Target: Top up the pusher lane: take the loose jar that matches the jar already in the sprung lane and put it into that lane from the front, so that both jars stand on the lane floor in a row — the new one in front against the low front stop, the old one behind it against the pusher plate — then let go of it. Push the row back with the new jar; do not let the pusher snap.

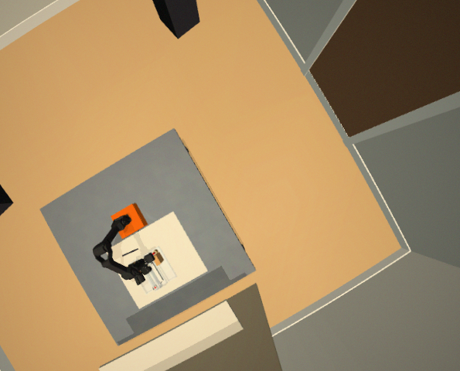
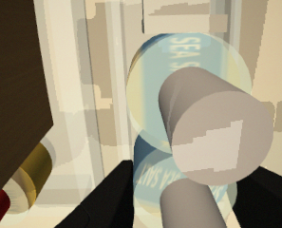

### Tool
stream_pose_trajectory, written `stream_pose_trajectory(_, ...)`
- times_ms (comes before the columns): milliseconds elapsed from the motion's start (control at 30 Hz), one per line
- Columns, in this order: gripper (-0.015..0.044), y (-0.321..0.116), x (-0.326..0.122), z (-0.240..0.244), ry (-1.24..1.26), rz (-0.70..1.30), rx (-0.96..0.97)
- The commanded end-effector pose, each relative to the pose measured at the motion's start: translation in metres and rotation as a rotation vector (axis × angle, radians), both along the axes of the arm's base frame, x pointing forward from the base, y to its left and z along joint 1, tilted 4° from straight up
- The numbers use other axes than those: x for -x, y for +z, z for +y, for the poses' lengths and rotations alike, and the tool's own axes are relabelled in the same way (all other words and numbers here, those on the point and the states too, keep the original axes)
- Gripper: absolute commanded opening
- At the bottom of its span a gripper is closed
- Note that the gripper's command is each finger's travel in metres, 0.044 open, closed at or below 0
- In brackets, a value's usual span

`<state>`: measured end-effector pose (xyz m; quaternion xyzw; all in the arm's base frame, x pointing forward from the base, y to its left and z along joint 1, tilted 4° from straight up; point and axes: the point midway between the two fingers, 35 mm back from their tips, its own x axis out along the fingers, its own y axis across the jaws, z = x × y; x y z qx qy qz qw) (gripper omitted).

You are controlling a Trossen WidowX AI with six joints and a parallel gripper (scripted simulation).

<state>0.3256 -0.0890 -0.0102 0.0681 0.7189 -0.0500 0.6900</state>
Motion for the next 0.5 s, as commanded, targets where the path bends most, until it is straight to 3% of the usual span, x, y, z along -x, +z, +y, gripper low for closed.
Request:
stream_pose_trajectory(0, 0.0, -0.0002, -0.0016, -0.0003, -0.005, -0.011, 0.003)
stream_pose_trajectory(467, 0.0, -0.0002, 0.0007, 0.0001, -0.005, -0.011, 0.003)
